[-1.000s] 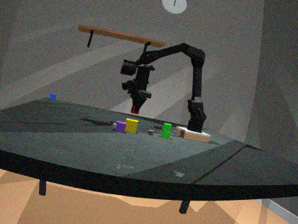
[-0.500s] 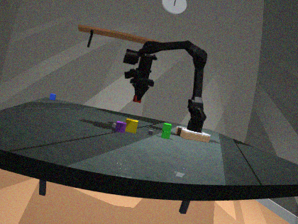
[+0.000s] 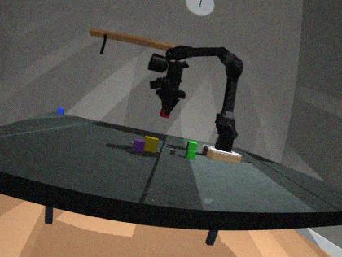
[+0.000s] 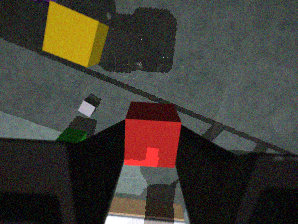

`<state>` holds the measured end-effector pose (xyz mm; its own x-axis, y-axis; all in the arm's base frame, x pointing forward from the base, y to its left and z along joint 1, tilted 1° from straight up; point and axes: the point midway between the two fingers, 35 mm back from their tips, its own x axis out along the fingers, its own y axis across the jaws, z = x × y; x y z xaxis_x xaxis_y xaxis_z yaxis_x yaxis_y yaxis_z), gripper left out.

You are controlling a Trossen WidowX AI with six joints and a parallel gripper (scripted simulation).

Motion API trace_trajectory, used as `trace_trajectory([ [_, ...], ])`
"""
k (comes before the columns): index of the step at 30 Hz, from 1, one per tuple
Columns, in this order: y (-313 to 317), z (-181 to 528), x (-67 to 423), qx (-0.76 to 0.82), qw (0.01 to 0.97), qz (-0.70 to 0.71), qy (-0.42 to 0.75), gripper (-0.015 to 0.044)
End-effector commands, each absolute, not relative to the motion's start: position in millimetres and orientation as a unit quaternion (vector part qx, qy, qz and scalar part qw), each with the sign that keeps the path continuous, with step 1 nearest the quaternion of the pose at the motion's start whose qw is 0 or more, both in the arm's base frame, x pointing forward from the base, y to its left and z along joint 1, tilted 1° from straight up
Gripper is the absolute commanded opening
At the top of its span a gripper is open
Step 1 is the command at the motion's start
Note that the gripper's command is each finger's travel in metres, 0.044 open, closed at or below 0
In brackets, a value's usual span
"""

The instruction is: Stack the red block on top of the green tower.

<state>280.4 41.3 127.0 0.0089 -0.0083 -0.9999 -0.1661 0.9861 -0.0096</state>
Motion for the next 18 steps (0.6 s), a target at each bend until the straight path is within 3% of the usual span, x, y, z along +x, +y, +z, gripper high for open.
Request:
trace_trajectory([
  [1,58.4,127.3,266.8,-0.06,0.706,0.056,0.703,0.0],
  [18,114.7,125.4,205.1,-0.058,0.705,0.059,0.704,0.0],
])
